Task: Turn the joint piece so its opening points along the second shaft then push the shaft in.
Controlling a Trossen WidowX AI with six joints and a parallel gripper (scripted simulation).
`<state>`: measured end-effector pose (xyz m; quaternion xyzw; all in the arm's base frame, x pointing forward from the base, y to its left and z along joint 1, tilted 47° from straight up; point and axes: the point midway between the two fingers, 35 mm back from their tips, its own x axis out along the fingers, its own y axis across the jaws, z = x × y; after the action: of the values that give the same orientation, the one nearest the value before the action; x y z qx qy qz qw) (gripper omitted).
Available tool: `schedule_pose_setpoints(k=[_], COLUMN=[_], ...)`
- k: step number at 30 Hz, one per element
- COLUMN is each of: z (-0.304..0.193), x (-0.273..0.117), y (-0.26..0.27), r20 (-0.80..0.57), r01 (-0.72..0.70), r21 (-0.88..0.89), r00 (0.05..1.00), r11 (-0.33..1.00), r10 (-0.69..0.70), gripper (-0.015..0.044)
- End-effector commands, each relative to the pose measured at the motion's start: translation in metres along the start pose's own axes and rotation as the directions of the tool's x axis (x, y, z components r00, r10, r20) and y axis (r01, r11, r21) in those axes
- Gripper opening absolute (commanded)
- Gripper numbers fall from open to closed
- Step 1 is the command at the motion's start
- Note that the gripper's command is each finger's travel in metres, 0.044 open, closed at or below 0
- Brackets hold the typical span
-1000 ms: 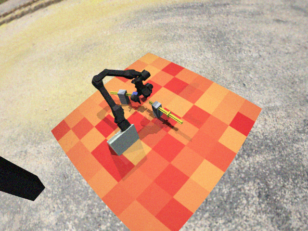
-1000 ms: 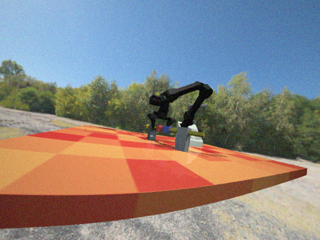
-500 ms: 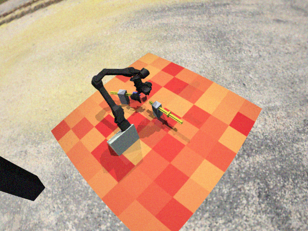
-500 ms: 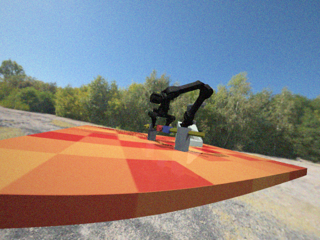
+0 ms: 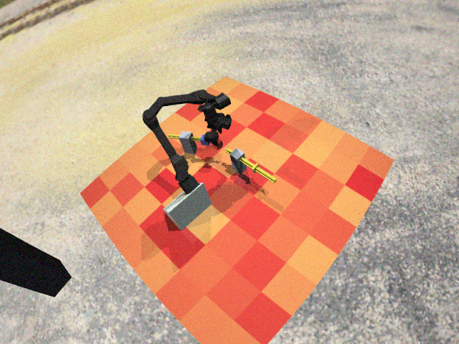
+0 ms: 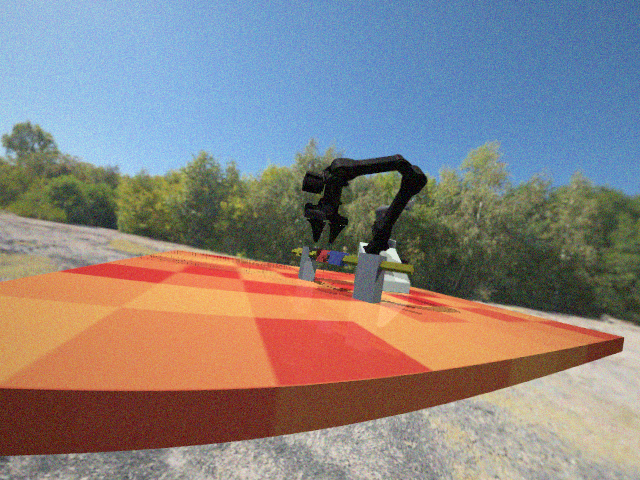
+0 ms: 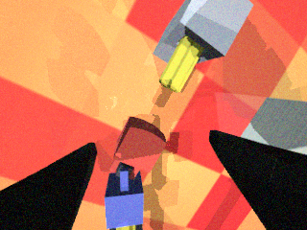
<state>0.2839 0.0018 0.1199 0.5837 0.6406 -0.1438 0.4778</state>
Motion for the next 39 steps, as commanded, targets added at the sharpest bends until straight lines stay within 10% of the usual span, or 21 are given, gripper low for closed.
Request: schedule_pose_setpoints(k=[1, 22, 39], z=[0.002, 0.007, 0.023], x=[-0.012, -0.078, -0.064], y=[-0.001, -0.012, -0.019], r20=[-0.018, -0.1, -0.159], r01=[-0.015, -0.146, -0.183], r21=[-0.123, -0.711, -0.507], r00=[1.0, 0.989, 0.98], r11=[0.992, 0.688, 0.842], r10=[0.013, 0.107, 0.118], gripper=[0.044, 0.044, 0.044])
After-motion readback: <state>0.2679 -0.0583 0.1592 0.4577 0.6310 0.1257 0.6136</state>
